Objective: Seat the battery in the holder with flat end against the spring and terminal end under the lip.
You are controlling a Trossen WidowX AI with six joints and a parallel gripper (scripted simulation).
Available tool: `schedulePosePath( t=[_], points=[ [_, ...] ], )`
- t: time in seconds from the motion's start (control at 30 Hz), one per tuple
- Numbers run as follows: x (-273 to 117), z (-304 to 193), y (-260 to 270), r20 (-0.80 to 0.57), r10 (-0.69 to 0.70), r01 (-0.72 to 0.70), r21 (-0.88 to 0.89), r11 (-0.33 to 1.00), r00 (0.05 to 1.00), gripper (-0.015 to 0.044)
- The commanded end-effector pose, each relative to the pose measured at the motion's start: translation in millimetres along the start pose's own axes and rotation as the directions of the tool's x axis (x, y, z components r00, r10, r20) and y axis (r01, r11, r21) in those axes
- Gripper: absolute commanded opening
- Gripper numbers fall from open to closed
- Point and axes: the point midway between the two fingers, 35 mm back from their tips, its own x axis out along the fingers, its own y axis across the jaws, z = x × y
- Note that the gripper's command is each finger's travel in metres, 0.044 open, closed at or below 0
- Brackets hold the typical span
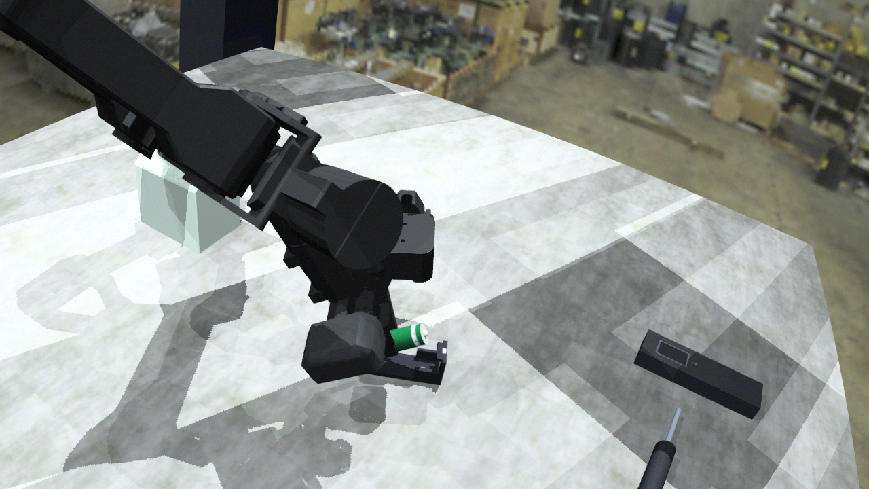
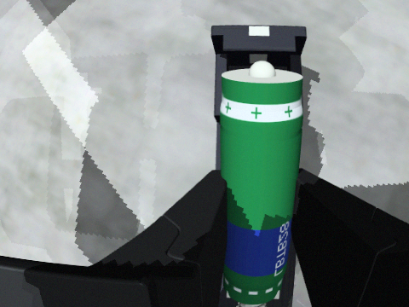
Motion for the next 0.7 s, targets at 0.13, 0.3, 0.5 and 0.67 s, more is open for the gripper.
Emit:
schedulePosePath(
  t=[0.13, 0.3, 0.5, 0.67],
  points=[
    [-1.6, -6.4, 0.1, -0.021, 0.004, -0.004, 0.0, 1.0, 1.0, 0.0063],
    [0.6, -5.6, 0.3, -0.049, 0.014, -0.014, 0.009, 1.0, 0.999, 0.0063],
    [2.9, -4.5, 0.8, -0.083, 0.026, -0.024, 0.017, 1.0, 0.996, 0.0063],
    [4.8, -3.8, 1.1, -0.112, 0.035, -0.032, 0.024, 0.999, 0.993, 0.0063]
  ],
)
